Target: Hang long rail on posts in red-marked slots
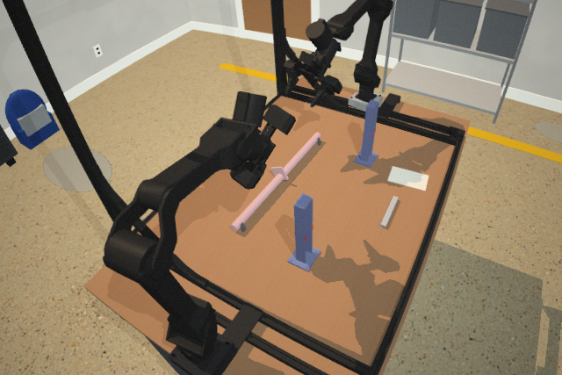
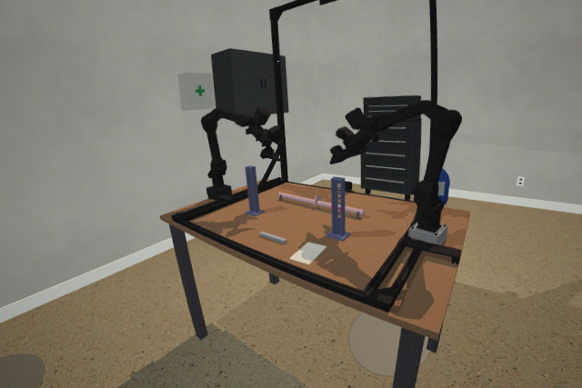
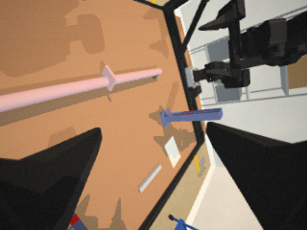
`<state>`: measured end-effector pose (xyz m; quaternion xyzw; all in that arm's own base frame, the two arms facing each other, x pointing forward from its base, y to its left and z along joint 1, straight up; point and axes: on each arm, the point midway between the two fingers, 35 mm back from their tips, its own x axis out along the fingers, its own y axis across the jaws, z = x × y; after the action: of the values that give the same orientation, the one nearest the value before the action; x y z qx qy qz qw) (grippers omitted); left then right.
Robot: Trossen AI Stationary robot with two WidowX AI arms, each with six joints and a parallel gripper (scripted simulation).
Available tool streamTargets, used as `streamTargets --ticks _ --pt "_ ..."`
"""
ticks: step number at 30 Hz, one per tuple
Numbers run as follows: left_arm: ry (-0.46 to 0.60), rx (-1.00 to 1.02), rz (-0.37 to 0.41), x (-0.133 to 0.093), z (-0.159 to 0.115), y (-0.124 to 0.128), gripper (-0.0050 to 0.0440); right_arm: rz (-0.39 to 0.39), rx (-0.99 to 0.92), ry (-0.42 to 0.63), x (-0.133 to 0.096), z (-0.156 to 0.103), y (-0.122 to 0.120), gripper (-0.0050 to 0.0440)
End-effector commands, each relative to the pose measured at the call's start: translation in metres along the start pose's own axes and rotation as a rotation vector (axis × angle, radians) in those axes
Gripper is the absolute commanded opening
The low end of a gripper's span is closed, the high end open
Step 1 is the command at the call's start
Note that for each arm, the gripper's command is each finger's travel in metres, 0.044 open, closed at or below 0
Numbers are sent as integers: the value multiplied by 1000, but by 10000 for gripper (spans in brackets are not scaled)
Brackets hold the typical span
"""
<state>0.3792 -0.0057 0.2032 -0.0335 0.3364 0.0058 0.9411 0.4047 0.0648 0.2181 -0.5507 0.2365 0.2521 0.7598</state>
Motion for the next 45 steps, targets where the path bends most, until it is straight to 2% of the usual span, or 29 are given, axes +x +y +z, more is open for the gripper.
streamTargets --ticks 1,4,6,9,14,21,23,26,28,31,45 --pt "125 -14 8 16 -13 0 440 123 -236 12 21 9 12 440" --pt "210 -22 15 26 -23 0 440 210 -393 7 34 13 23 440" --pt "210 -22 15 26 -23 0 440 210 -393 7 34 13 23 440" --pt "331 -32 27 37 -38 0 440 336 -617 -19 50 19 40 440" --pt "472 -44 43 48 -56 0 440 482 -876 -80 67 25 62 440" --pt "669 -59 69 59 -81 1 440 682 -1227 -222 86 32 94 440" --pt "669 -59 69 59 -81 1 440 682 -1227 -222 86 32 94 440" --pt "789 -68 87 63 -97 1 440 797 -1431 -343 95 35 115 440" --pt "837 -71 95 64 -103 1 440 840 -1522 -406 98 36 124 440" --pt "879 -74 102 65 -108 1 440 873 -1623 -478 100 37 131 440" --pt "879 -74 102 65 -108 1 440 873 -1623 -478 100 37 131 440"
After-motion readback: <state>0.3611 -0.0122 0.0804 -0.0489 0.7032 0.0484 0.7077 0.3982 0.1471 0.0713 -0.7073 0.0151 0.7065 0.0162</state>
